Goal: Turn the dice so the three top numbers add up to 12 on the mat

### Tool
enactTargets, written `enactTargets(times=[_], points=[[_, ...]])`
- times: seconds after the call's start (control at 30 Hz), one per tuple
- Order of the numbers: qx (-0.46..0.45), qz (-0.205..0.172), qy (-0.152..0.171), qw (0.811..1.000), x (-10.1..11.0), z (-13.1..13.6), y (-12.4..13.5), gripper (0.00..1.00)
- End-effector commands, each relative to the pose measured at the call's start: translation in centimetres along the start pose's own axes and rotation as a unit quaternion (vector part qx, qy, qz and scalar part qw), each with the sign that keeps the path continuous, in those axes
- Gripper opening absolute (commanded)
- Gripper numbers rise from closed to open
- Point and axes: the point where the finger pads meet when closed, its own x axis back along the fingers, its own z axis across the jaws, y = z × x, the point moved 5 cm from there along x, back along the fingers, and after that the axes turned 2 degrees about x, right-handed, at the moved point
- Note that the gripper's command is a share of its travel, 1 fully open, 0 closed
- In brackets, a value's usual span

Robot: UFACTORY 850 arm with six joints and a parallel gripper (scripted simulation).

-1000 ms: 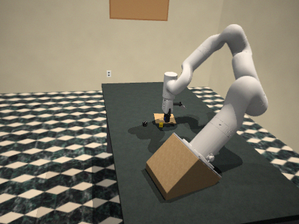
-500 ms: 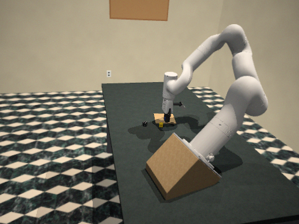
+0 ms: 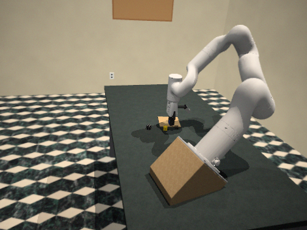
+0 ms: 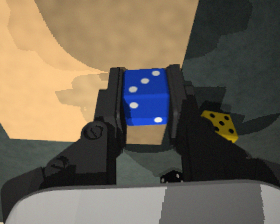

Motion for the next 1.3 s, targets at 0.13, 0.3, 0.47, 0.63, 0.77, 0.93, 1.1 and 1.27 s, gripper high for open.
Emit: enactTargets(times=[0.13, 0.3, 0.47, 0.63, 0.77, 0.93, 1.1, 1.27], points=[[0.0, 0.0, -0.001, 1.0, -0.06, -0.06, 0.01, 0.21], [0.0, 0.0, -0.001, 1.0, -0.19, -0.06, 0.01, 0.21], [0.0, 0.0, -0.001, 1.0, -0.3, -0.06, 0.01, 0.21], [0.0, 0.0, -0.001, 1.0, -0.36, -0.06, 0.01, 0.21], [0.0, 0.0, -0.001, 1.0, -0.37, -0.06, 0.01, 0.21], [0.0, 0.0, -0.001, 1.0, -0.37, -0.06, 0.01, 0.21], [0.0, 0.0, -0.001, 1.0, -0.37, -0.06, 0.01, 0.21], [0.0, 0.0, -0.001, 1.0, -0.37, -0.06, 0.01, 0.21]])
